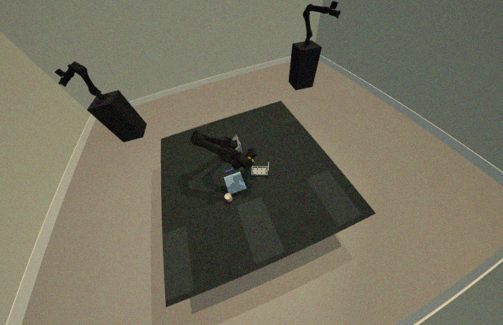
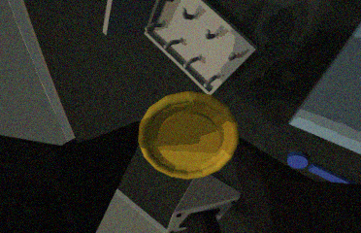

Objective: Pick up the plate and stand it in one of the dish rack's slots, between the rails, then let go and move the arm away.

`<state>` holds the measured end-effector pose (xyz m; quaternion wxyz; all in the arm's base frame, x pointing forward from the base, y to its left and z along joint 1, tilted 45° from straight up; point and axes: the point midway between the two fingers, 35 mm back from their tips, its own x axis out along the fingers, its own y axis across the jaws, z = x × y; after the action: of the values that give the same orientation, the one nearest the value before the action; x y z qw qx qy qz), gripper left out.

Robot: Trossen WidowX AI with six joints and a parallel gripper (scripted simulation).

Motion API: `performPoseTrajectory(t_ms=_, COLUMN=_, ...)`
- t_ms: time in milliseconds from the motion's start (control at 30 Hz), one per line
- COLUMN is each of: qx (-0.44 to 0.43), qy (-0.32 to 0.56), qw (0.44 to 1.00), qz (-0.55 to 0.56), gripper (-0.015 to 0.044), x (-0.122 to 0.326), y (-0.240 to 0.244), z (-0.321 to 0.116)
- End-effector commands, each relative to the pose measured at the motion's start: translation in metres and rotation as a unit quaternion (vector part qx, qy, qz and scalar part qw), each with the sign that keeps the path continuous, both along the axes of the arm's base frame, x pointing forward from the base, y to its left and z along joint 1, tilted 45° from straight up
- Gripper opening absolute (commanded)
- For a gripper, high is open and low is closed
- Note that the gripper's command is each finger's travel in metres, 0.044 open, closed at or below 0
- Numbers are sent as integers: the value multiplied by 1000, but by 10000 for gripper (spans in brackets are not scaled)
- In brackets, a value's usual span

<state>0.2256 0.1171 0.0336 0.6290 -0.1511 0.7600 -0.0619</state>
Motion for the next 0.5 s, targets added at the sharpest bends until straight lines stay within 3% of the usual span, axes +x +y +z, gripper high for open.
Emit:
performPoseTrajectory(t_ms=0, qx=39, qy=14, qw=999, qz=26, gripper=0, x=0, y=-2, z=-5)
performPoseTrajectory(t_ms=467, qx=179, qy=30, qw=974, qz=133, gripper=0, x=3, y=-14, z=-23)
